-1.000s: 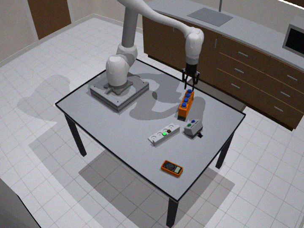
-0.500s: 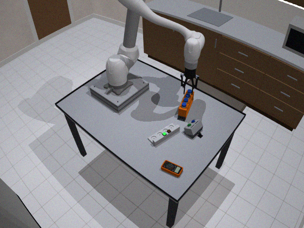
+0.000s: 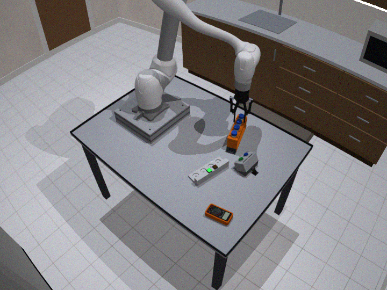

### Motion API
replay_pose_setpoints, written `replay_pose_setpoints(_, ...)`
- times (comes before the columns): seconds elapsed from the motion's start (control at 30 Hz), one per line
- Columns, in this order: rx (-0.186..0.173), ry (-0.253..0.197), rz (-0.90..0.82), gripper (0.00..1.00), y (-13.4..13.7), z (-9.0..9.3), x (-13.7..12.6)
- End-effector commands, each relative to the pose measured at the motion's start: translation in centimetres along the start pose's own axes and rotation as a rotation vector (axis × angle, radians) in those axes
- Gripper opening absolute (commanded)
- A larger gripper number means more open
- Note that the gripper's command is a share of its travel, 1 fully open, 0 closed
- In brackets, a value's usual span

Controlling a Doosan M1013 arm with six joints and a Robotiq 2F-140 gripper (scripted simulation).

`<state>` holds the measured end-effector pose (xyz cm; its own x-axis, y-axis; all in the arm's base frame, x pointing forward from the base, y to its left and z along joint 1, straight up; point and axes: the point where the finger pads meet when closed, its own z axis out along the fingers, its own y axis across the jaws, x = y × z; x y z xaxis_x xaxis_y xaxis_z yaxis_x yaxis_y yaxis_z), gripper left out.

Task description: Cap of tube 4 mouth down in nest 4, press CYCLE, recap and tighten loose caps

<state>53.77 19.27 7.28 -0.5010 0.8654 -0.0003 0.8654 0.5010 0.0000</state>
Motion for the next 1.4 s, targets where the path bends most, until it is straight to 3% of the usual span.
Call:
replay_pose_setpoints(0.0, -0.001, 0.0, 0.0, 0.41, 0.04, 0.06, 0.0)
replay_pose_setpoints(0.6, -0.001, 0.0, 0.0, 0.41, 0.04, 0.77, 0.0)
replay_pose_setpoints(0.63, -0.001, 0.0, 0.0, 0.3, 0.04, 0.76, 0.0)
replay_pose_setpoints(1.1, -0.001, 0.0, 0.0, 0.3, 0.04, 0.76, 0.0)
replay_pose_setpoints(1.37, -0.001, 0.0, 0.12, 0.3, 0.04, 0.77, 0.0)
